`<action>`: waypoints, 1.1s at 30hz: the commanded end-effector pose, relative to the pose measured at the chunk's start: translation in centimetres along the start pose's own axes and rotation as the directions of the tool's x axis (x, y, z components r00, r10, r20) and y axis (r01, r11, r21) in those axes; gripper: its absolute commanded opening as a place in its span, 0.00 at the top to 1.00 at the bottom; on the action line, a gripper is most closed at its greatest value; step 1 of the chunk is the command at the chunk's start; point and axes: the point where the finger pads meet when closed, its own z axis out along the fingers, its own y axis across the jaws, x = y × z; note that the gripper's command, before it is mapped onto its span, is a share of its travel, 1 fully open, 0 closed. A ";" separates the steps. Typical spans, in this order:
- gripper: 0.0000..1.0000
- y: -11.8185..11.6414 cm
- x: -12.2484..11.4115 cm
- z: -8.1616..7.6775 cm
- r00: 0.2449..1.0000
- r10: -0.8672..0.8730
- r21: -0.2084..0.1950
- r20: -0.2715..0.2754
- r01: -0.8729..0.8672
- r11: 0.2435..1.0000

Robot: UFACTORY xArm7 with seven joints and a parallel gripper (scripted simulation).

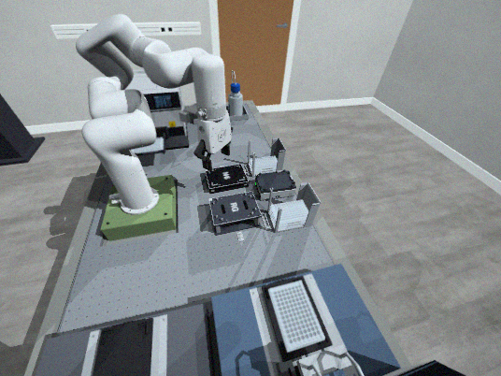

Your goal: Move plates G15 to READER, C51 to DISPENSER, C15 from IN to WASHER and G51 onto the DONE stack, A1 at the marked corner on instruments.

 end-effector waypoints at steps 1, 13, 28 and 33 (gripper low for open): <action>0.00 -0.2 -0.8 -0.1 0.998 0.061 -0.001 0.002 -0.061 0.998; 0.00 -1.9 -4.4 -0.1 0.997 0.080 -0.001 0.002 -0.080 0.997; 0.00 -3.8 -8.4 -0.1 0.984 0.177 -0.001 0.002 -0.177 0.984; 0.00 -4.4 -9.6 -0.1 0.984 0.177 -0.001 0.002 -0.177 0.984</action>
